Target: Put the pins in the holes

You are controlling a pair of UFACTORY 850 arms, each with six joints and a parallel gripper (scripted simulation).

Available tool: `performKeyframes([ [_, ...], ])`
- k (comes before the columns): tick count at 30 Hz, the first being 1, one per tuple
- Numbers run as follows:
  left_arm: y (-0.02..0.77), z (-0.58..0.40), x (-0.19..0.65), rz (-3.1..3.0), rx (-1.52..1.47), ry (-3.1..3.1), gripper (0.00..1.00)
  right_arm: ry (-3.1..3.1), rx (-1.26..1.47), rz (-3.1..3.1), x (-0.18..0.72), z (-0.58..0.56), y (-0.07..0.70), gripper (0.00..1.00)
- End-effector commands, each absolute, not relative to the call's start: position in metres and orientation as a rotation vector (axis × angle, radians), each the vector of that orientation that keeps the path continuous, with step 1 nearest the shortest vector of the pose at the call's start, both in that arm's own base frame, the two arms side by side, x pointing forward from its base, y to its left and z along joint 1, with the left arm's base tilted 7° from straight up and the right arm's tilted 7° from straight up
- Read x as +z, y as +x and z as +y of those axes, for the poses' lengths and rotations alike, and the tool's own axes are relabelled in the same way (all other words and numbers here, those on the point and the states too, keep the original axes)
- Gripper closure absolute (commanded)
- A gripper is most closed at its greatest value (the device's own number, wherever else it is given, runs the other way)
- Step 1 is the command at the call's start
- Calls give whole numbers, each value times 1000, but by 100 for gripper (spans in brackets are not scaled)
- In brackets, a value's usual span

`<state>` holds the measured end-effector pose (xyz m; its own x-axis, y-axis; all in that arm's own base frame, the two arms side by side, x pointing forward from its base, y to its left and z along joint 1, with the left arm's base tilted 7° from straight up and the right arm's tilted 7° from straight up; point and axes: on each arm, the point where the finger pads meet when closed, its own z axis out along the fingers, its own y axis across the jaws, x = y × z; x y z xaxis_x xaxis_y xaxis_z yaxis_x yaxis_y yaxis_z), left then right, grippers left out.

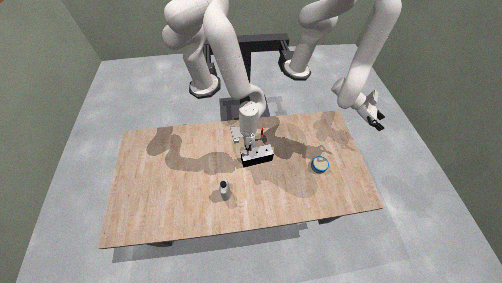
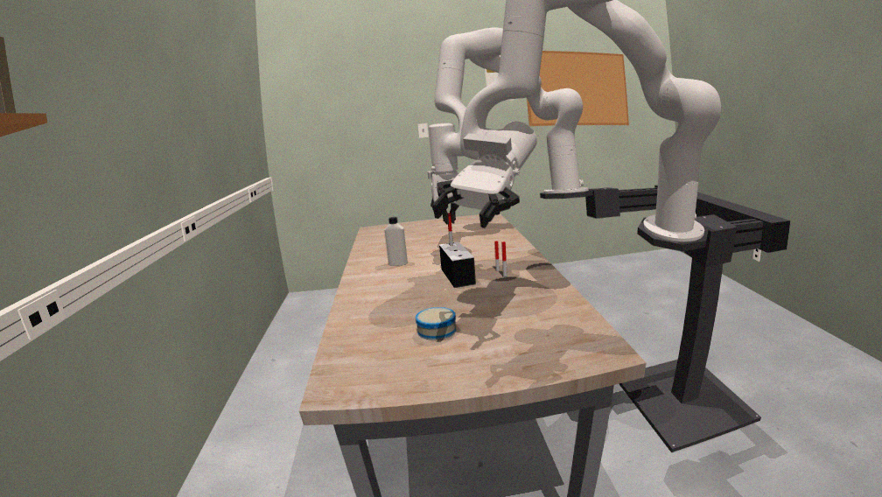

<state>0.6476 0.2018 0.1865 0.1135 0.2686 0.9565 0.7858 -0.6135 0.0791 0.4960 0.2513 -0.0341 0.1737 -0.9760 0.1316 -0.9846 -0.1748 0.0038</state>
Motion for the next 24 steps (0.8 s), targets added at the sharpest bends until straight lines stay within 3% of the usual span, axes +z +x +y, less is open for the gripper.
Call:
performKeyframes([
  [1,648,202,188,-1022,-1518,-1943,0,2339,152,-1960,-33,252,497,100],
  [24,648,202,188,-1022,-1518,-1943,0,2339,151,-1960,-38,253,497,100],
])
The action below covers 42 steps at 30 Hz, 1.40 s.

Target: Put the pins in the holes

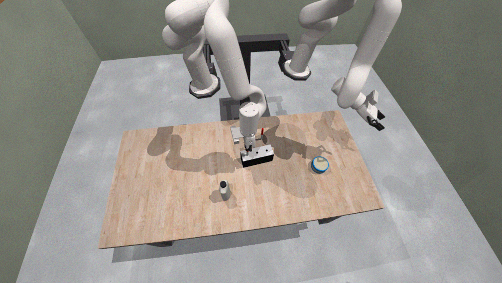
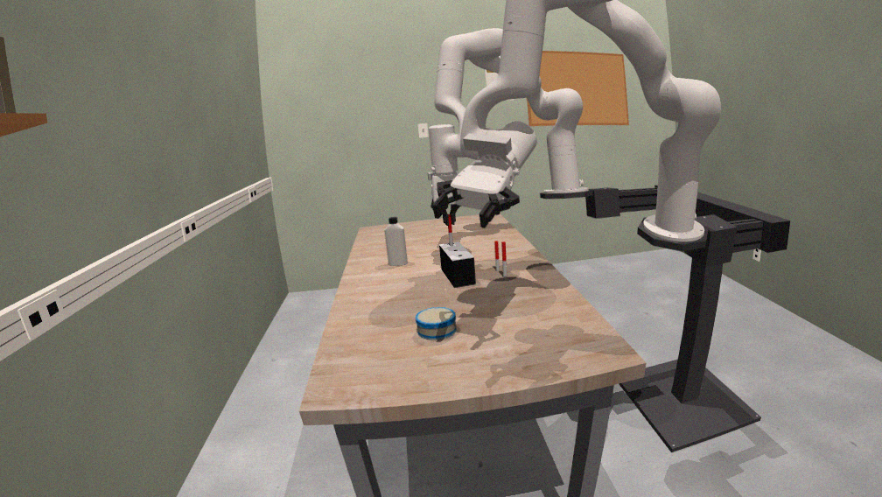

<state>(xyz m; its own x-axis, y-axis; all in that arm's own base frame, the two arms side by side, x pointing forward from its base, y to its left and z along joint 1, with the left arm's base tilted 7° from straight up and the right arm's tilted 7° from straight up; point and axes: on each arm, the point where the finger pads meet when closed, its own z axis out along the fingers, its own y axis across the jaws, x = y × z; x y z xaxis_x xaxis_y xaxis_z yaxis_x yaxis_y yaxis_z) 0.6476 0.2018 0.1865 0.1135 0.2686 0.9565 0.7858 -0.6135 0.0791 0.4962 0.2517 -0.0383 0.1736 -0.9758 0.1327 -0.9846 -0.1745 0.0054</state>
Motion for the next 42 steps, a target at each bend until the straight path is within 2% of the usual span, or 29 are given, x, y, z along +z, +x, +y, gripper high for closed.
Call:
performKeyframes([
  [1,648,202,188,-1022,-1518,-1943,0,2339,151,-1960,-38,253,497,100],
  [42,648,202,188,-1022,-1518,-1943,0,2338,154,-1959,-41,251,497,100],
])
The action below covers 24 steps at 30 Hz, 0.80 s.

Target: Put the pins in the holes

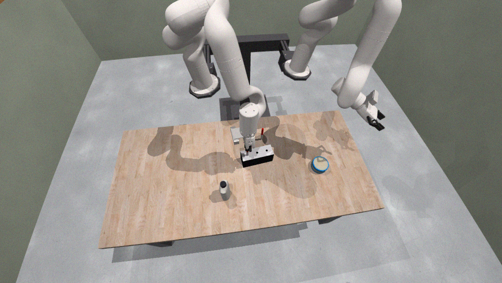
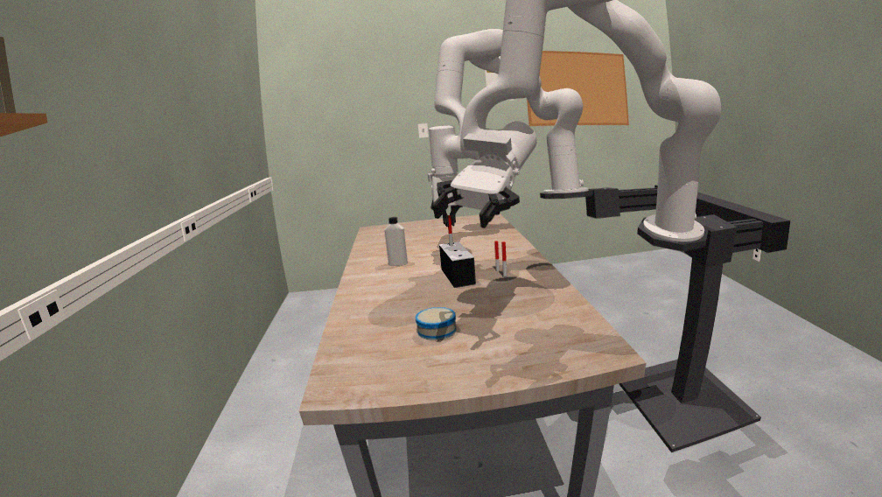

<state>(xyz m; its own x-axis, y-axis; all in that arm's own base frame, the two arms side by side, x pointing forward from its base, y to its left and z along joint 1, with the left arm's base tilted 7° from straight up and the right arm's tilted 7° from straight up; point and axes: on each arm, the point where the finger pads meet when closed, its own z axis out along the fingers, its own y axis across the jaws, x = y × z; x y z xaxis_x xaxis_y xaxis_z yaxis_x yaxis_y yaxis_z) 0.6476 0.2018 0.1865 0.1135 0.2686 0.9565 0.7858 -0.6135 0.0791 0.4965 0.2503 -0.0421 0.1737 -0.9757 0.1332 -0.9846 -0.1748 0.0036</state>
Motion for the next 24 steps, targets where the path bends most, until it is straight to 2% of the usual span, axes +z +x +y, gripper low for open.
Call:
performKeyframes([
  [1,648,202,188,-1022,-1518,-1943,0,2338,154,-1959,-41,251,497,100],
  [24,648,202,188,-1022,-1518,-1943,0,2338,154,-1959,-46,252,497,100],
])
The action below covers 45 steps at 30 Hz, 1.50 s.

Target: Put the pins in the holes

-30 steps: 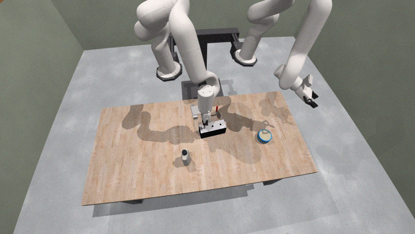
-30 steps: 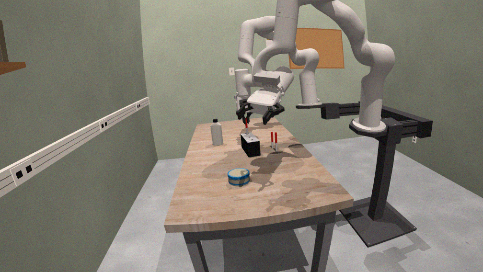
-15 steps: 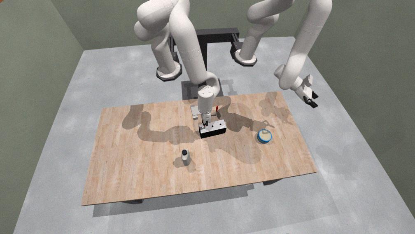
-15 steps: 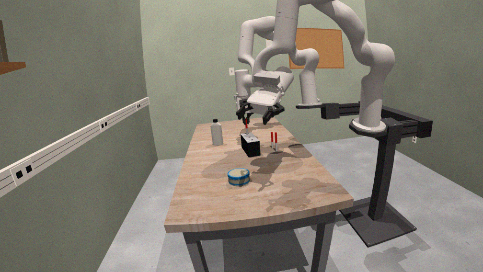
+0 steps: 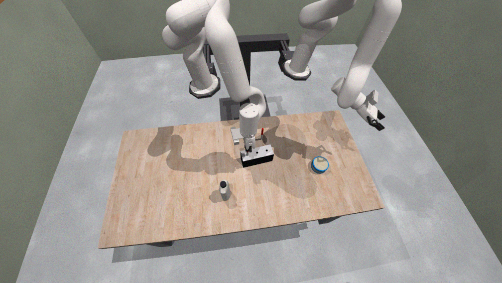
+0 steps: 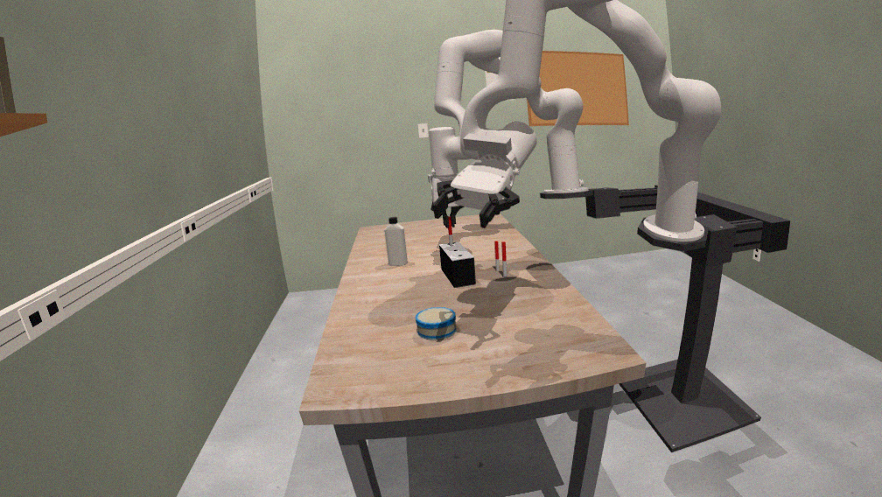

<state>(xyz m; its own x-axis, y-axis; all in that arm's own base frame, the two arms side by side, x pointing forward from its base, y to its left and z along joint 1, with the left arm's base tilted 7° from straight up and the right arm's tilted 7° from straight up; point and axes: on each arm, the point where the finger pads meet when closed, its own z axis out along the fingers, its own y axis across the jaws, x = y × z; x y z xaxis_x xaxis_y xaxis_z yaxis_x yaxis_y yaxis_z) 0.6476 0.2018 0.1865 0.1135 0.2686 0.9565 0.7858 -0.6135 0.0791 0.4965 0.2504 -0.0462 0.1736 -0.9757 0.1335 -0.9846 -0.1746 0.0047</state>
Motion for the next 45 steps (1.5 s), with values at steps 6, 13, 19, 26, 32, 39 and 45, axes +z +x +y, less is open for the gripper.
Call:
performKeyframes([
  [6,648,202,188,-1022,-1518,-1943,0,2338,154,-1959,-46,252,497,100],
  [13,648,202,188,-1022,-1518,-1943,0,2338,154,-1959,-46,252,497,100],
  [19,648,202,188,-1022,-1518,-1943,0,2339,152,-1960,-49,250,498,100],
  [26,648,202,188,-1022,-1518,-1943,0,2339,152,-1960,-49,250,498,100],
  [32,648,202,188,-1022,-1518,-1943,0,2338,153,-1959,-49,250,498,100],
  [39,648,202,188,-1022,-1518,-1943,0,2338,153,-1959,-49,250,498,100],
  [45,648,202,188,-1022,-1518,-1943,0,2338,153,-1959,-49,250,498,100],
])
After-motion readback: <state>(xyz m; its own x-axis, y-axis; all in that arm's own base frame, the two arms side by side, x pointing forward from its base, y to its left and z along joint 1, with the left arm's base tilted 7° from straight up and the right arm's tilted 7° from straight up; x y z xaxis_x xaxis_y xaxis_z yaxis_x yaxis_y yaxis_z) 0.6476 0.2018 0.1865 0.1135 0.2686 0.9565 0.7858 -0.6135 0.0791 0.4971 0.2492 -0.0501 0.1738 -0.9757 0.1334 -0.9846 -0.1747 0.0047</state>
